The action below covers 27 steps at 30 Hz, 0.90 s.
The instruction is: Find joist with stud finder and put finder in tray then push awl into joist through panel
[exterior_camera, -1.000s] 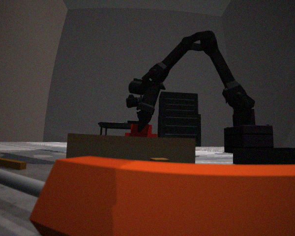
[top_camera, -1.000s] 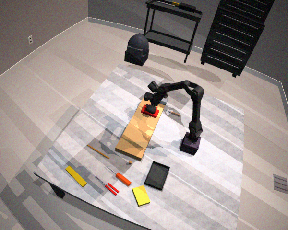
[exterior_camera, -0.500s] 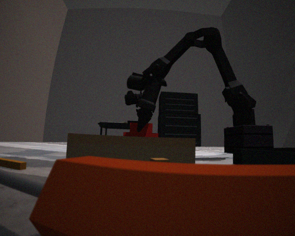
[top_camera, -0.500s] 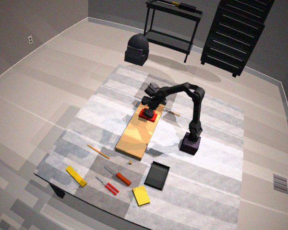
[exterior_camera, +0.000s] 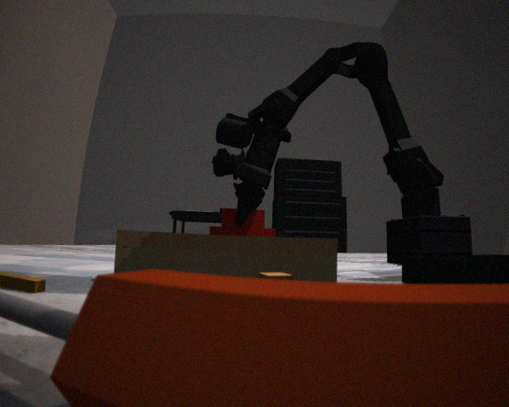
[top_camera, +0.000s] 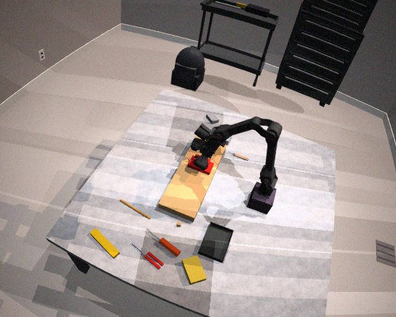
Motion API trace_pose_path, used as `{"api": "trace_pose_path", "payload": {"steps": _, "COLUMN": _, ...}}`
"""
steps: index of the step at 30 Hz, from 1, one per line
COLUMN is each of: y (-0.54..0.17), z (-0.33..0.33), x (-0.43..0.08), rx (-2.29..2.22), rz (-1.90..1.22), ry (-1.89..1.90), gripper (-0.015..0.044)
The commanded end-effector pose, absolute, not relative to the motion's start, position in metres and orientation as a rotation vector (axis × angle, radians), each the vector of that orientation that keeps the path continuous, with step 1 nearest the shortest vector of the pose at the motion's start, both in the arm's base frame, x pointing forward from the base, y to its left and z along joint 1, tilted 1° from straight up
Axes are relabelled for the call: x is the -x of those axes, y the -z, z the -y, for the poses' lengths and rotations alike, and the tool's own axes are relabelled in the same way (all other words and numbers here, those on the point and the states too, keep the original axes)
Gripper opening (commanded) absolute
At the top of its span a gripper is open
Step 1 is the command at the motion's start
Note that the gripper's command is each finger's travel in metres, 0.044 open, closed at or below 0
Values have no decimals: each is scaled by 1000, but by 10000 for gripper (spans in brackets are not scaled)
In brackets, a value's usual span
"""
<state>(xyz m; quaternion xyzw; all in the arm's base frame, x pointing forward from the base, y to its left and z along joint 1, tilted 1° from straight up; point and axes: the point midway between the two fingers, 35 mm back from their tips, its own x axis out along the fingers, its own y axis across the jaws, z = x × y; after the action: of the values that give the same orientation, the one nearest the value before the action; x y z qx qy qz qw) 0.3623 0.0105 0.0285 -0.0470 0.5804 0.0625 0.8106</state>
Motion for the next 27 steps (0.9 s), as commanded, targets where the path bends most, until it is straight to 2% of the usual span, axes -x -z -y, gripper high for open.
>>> {"api": "trace_pose_path", "payload": {"steps": 1, "y": -28, "z": -23, "x": -360, "rx": 98, "rz": -1240, "ry": -134, "gripper": 0}}
{"api": "trace_pose_path", "payload": {"steps": 27, "y": -28, "z": -102, "x": -348, "rx": 91, "rz": -1241, "ry": -139, "gripper": 0}}
